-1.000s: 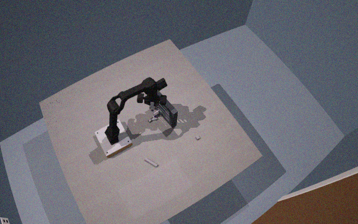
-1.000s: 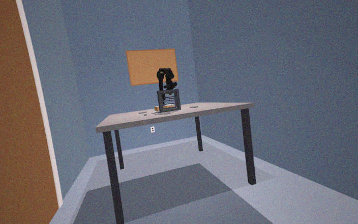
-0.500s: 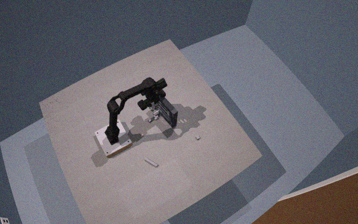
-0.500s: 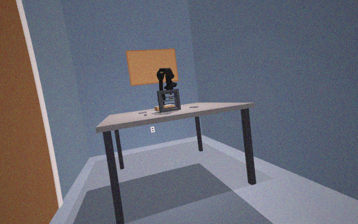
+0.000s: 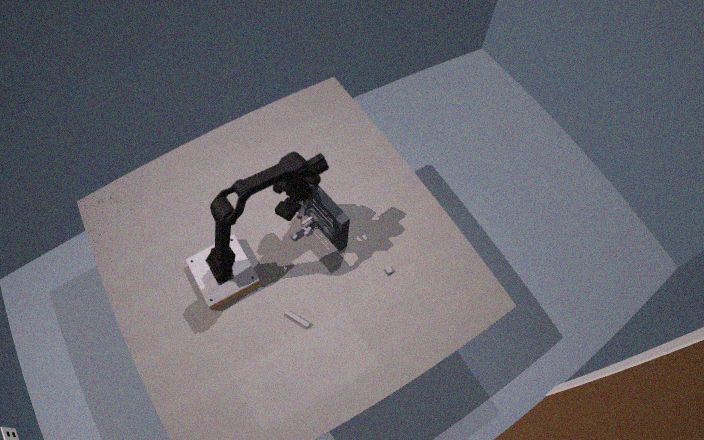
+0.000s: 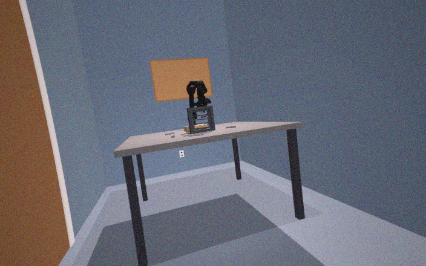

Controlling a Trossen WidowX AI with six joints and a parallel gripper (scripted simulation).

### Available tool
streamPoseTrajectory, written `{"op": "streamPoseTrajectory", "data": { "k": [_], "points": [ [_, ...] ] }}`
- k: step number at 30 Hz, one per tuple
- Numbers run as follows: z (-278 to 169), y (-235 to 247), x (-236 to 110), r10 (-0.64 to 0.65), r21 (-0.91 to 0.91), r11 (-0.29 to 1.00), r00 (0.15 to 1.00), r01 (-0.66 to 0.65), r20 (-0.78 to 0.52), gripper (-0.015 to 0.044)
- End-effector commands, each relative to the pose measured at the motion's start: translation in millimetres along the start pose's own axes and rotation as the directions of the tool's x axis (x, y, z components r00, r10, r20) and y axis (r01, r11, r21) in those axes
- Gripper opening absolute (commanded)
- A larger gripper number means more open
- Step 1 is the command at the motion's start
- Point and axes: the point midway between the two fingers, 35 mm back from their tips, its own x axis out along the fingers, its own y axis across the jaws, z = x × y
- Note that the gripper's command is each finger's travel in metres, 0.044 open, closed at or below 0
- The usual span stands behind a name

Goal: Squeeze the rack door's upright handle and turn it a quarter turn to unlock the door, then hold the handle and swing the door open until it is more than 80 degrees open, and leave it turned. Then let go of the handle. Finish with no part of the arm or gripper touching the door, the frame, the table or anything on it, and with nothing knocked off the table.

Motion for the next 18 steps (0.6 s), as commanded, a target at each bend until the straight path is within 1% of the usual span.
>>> {"op": "streamPoseTrajectory", "data": {
  "k": [1,9,10,12,18],
  "points": [
    [-1.8,-0.2,1.2,0.001,-0.021,1.000,1.000,-0.001,-0.008,0.0064],
    [-1.8,-0.2,1.2,0.001,-0.021,1.000,1.000,-0.001,-0.008,0.0274],
    [-1.8,-0.2,1.2,0.001,-0.021,1.000,1.000,-0.001,-0.008,0.0284],
    [-1.8,-0.2,1.2,0.001,0.012,1.000,1.000,-0.001,-0.008,0.0284],
    [-1.8,-0.2,1.1,0.001,0.296,0.955,1.000,0.001,-0.008,0.0284]
  ]
}}
